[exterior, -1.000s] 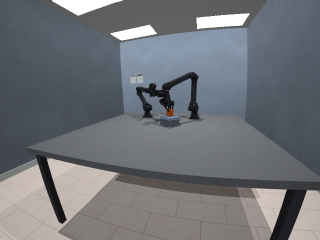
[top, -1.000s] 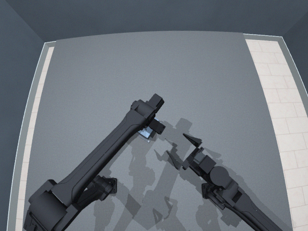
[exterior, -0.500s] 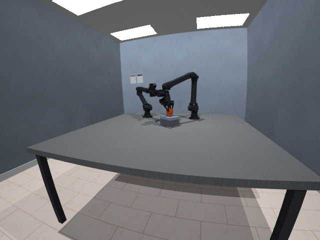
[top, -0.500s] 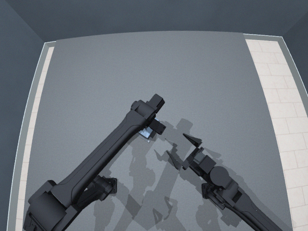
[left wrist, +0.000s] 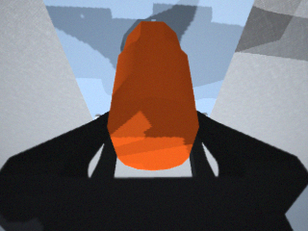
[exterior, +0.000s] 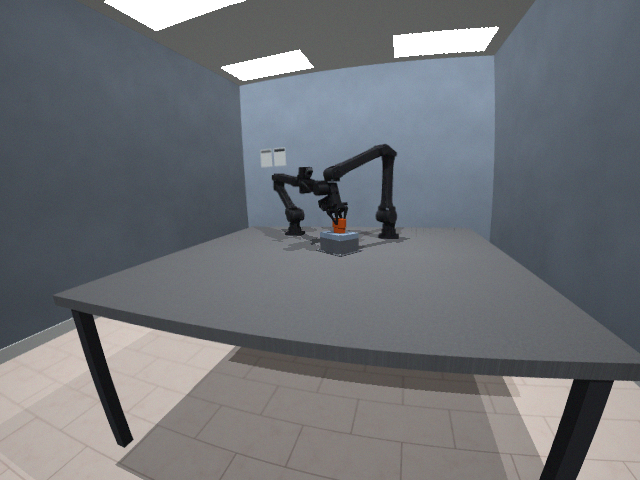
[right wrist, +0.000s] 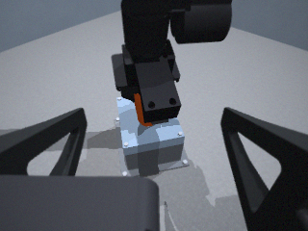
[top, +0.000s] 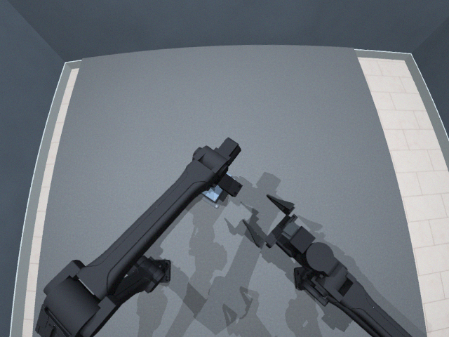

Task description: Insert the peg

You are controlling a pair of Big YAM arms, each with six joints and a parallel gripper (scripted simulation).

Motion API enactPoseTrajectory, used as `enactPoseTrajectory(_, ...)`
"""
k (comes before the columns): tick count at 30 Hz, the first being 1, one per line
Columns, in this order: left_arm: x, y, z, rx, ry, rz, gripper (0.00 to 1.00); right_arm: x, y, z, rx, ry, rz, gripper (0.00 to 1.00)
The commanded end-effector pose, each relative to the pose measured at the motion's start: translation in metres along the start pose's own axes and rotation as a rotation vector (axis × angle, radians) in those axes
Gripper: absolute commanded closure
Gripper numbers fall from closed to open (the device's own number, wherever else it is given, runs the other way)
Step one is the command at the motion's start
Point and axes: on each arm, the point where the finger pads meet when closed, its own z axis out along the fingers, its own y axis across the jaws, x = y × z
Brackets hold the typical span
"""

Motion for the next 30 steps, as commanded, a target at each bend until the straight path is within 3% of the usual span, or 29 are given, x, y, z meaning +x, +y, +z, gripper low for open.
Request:
enactPoseTrajectory(1,0.004,0.015,-0.023,-0.081,-0.003,-0.012,0.6,-0.023,-0.003,-0.001,0.009,-0.039,0.003,0.0)
enactPoseTrajectory(12,0.006,0.016,-0.021,-0.049,-0.001,-0.015,0.6,-0.023,-0.003,-0.001,0.009,-0.039,0.003,0.0)
enactPoseTrajectory(27,-0.013,0.001,0.025,-0.006,-0.004,-0.003,0.6,-0.023,-0.003,-0.001,0.009,-0.039,0.003,0.0)
enactPoseTrajectory(30,0.006,0.014,-0.015,-0.048,-0.007,-0.018,0.6,-0.023,-0.003,-0.001,0.009,-0.039,0.003,0.0)
